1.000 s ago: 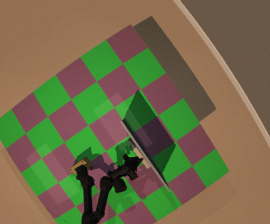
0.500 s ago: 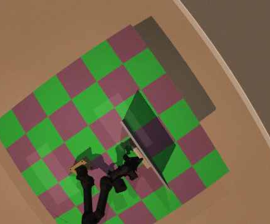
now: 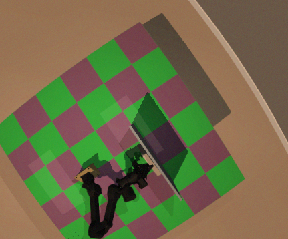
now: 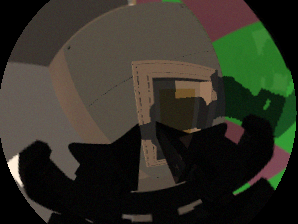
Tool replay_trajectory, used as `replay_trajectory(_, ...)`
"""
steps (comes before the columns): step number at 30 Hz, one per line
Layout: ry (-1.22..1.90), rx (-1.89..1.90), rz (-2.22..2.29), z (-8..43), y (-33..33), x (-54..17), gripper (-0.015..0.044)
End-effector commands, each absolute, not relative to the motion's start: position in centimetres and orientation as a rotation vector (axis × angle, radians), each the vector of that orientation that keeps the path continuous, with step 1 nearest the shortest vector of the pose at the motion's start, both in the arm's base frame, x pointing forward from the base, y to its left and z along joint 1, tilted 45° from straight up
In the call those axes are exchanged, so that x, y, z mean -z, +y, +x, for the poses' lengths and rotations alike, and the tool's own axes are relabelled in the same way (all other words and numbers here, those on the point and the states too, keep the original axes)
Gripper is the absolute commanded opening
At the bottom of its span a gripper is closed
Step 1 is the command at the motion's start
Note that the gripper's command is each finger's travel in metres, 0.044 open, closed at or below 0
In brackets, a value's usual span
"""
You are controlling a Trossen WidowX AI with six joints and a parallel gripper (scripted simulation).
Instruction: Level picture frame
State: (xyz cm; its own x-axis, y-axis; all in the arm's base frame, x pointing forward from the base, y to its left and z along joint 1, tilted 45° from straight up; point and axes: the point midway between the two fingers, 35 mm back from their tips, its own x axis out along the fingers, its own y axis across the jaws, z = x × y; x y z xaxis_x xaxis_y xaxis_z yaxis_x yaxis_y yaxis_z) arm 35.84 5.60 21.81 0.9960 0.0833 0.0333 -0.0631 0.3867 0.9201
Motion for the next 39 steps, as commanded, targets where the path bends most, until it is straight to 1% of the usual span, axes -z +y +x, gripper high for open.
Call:
replay_trajectory(1,0.020,-0.107,1.173,35.79,5.83,-21.88,0.0000)
replay_trajectory(39,0.020,-0.095,1.153,35.87,5.45,-21.18,0.0000)
